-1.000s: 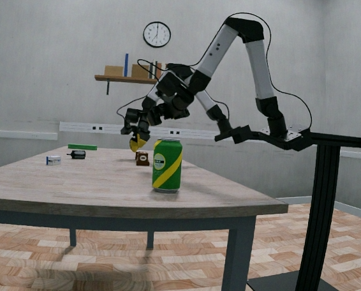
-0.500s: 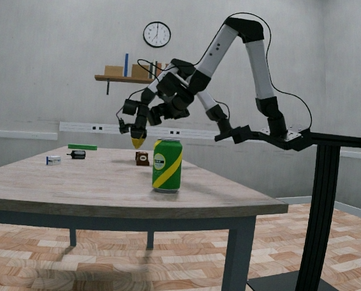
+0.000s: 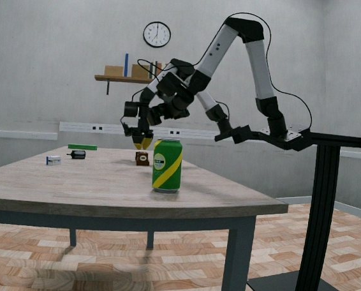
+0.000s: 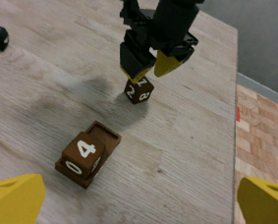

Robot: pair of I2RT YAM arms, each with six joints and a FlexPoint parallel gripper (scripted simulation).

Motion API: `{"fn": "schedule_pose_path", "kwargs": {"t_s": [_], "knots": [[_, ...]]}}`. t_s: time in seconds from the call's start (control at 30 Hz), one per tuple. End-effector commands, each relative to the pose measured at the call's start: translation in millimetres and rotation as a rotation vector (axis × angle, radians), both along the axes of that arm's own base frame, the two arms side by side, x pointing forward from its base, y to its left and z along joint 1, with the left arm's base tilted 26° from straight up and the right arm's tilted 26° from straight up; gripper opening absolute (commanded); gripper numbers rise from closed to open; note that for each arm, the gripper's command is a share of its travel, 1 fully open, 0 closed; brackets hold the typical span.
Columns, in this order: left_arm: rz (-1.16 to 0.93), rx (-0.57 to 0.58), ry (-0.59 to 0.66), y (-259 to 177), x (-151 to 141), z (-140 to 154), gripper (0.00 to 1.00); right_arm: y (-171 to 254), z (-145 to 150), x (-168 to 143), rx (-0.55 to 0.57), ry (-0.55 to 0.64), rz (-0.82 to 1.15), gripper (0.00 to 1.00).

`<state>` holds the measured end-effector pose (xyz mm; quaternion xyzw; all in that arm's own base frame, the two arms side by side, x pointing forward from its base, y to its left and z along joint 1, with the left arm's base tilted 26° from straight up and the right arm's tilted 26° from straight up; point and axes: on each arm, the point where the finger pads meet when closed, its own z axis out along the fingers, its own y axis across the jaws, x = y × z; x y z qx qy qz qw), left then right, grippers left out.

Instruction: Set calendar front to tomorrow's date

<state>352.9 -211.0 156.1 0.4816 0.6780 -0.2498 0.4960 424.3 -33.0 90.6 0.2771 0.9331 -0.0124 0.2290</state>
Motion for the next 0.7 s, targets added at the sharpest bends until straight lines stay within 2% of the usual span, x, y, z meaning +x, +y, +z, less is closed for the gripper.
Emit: {"fn": "schedule_pose_path", "kwargs": {"t_s": [0.0,0.27,0.4,0.57,0.67], "knots": [[-0.009,-0.02,-0.058,1,-1,18,1.0,2,-5,0,-0.011,0.022,-0.056,0.65],[-0.009,-0.02,-0.058,1,-1,18,1.0,0,-18,9,-0.006,0.015,-0.045,0.63],[-0.009,-0.02,-0.058,1,-1,18,1.0,-6,-30,18,-0.006,0.009,-0.049,0.56],[-0.009,-0.021,-0.06,1,-1,19,1.0,-6,-34,22,-0.007,0.01,-0.044,0.54],[-0.009,-0.021,-0.06,1,-1,19,1.0,-5,-27,20,-0.01,-0.01,-0.049,0.45]]}}
